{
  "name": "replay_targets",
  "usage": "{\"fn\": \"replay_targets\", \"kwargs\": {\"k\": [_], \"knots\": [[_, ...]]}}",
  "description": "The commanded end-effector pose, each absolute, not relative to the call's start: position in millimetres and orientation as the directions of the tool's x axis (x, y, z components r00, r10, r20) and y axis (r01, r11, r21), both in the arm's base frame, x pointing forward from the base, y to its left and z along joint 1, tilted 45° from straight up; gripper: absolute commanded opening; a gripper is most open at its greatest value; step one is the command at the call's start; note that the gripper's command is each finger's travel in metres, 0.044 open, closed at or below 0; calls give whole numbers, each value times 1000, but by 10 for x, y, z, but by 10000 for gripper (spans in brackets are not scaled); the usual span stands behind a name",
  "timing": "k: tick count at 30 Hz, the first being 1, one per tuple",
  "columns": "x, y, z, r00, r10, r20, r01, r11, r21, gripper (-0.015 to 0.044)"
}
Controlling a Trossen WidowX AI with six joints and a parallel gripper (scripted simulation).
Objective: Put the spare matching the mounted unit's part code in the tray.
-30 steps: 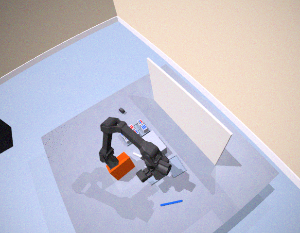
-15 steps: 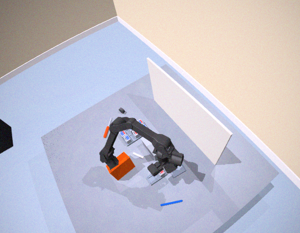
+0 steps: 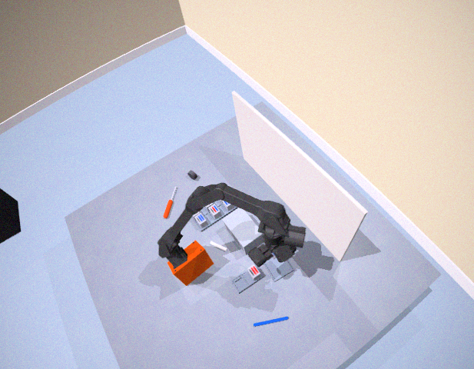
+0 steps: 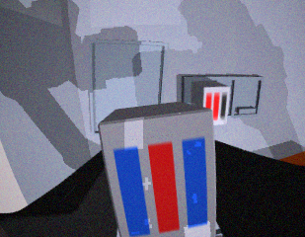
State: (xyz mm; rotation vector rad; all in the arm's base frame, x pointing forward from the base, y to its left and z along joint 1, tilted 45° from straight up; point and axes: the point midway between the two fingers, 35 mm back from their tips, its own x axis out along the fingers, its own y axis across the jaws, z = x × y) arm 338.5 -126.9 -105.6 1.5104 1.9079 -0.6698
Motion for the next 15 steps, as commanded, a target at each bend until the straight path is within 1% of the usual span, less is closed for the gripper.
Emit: {"fn": "replay_targets", "kwargs": {"k": [1,15], "knots": [[3514,-1221,-1040,-156,672,-724,978,210,-16,0],[3524,-1151,-1131,-156,672,-724,978,210,-15,0]]}}
